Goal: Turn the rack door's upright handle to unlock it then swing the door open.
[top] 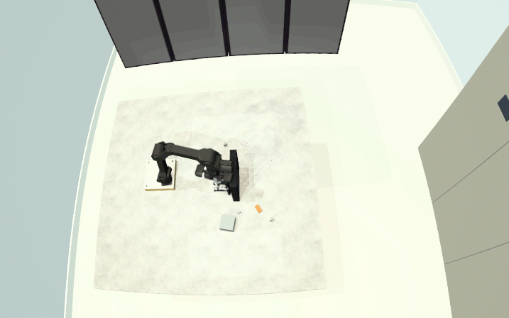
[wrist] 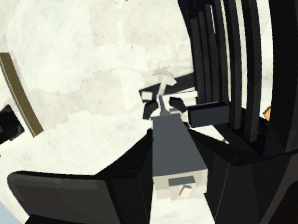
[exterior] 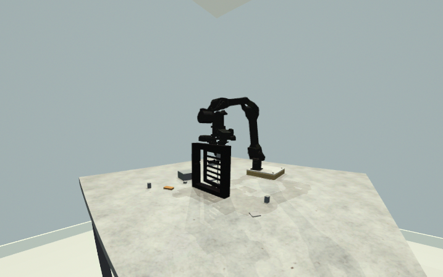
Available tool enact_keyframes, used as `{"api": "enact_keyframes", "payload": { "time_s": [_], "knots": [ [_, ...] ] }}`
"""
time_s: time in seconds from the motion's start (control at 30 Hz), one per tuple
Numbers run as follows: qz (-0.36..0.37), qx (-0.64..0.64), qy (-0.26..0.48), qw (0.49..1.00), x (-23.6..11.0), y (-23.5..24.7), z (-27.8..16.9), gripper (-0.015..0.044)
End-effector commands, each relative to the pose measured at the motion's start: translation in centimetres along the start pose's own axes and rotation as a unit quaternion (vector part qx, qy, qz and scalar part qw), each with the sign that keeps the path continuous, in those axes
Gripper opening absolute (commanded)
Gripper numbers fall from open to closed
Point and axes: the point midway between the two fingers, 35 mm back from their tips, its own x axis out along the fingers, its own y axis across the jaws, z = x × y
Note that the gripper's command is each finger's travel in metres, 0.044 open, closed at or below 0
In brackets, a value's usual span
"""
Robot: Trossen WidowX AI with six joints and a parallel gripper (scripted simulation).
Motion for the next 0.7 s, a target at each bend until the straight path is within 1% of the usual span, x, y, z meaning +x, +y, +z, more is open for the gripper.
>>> {"api": "enact_keyframes", "payload": {
  "time_s": [0.0,0.67],
  "knots": [
    [-0.005,0.040,-0.002,0.999,0.0,0.3,0.2,0.0008],
    [-0.003,0.209,-0.004,0.978,0.0,3.6,2.0,0.0008]
  ]
}}
